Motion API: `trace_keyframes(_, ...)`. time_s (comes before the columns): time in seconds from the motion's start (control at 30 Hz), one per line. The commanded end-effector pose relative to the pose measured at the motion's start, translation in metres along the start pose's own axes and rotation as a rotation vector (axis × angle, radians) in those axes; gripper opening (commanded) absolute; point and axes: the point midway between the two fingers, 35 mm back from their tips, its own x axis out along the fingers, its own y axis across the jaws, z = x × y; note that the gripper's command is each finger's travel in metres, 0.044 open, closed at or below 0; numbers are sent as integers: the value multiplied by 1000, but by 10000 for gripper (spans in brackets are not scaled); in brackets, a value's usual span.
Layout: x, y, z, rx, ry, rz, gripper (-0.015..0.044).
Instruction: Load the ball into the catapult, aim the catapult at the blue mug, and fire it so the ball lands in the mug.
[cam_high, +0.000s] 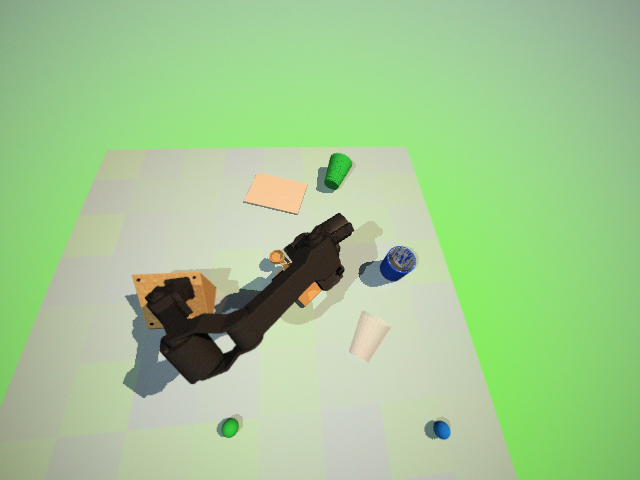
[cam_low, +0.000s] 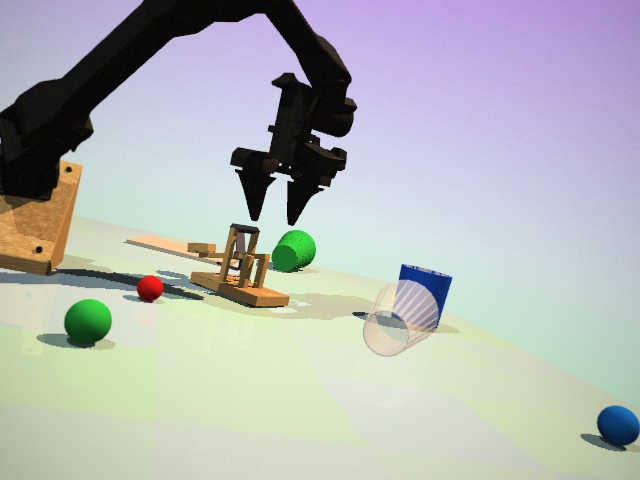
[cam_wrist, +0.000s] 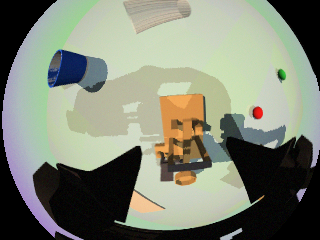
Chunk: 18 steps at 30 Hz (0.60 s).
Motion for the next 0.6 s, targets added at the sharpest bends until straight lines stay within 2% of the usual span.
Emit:
trace_keyframes(0.0, 5, -3, 0, -4, 7, -18, 440)
trace_keyframes(0.2, -7, -7, 0, -2, 11, -25, 440)
trace_keyframes(0.4, 35, -8, 0, -2, 12, -25, 440)
trace_keyframes(0.57, 39, -9, 0, -1, 9, -26, 440)
